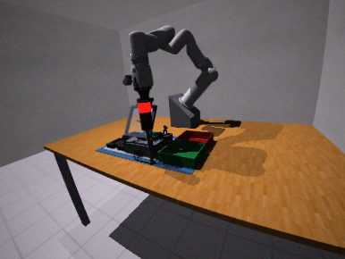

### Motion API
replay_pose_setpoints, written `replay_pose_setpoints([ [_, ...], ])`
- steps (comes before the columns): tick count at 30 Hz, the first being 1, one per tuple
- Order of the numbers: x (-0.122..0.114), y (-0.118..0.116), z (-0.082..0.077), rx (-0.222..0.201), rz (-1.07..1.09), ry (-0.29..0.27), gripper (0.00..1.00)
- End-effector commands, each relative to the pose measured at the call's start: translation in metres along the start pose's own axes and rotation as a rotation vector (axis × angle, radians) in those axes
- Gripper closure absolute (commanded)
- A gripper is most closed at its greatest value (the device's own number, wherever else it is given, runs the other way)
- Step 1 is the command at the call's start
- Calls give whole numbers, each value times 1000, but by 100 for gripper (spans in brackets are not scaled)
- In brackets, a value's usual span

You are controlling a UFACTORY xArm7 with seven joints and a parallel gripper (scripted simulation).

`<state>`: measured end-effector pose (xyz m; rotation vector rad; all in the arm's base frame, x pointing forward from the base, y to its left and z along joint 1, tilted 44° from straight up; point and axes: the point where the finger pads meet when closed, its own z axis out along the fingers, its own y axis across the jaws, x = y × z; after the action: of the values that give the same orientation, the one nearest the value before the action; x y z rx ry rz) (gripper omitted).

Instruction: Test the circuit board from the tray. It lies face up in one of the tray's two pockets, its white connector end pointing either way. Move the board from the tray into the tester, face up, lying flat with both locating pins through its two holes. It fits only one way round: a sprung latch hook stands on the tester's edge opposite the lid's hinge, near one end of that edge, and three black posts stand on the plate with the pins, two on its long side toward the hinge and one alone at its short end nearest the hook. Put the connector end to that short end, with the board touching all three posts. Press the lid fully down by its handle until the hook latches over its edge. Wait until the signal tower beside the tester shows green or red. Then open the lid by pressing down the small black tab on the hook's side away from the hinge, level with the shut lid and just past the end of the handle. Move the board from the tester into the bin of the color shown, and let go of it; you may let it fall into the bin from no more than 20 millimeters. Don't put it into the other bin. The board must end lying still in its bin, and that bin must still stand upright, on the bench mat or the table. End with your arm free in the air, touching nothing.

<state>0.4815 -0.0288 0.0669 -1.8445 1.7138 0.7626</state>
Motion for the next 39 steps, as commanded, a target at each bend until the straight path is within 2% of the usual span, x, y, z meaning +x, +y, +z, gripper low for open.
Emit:
replay_pose_setpoints([
  [1, 0, -13, -8, 2, 0, 0, 100],
  [12, 0, -43, -20, 2, 0, 0, 100],
  [39, 0, -94, -28, 2, 0, 0, 100],
])
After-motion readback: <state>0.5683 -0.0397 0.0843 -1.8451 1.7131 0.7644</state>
